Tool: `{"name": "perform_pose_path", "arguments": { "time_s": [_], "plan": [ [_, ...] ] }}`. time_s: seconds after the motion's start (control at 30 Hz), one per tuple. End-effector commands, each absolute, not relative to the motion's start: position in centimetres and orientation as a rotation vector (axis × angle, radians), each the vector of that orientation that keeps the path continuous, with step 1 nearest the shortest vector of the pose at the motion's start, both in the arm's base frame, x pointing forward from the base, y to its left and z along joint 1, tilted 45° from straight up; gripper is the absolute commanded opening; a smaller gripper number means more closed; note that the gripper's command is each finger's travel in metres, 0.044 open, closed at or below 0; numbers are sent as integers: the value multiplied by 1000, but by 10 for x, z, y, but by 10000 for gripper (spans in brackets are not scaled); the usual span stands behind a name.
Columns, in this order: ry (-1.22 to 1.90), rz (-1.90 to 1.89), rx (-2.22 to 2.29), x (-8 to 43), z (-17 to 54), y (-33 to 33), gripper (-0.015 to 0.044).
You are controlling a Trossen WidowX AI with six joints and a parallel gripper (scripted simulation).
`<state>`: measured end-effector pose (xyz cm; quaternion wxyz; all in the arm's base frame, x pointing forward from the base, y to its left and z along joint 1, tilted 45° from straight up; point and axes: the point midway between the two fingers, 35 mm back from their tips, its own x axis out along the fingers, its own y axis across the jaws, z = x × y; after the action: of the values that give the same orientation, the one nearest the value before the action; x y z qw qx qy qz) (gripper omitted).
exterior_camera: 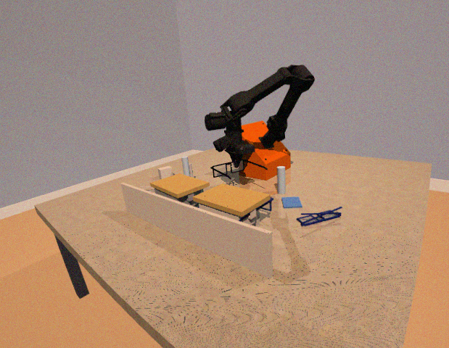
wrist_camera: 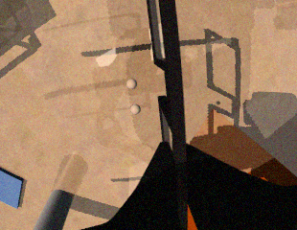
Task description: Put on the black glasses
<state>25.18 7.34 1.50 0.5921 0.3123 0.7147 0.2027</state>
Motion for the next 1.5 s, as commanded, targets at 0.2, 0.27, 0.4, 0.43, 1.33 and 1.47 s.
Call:
{"name": "perform_pose_path", "arguments": {
  "time_s": [0.2,0.27,0.4,0.43,1.33,1.47],
  "plan": [
    [1668,472,734,250,9,81,0],
    [1668,472,734,250,7,82,0],
    [1668,472,734,250,5,84,0],
    [1668,472,734,250,4,85,0],
    [1667,473,735,247,-12,102,0],
    [1667,473,735,246,-15,104,0]
  ]
}}
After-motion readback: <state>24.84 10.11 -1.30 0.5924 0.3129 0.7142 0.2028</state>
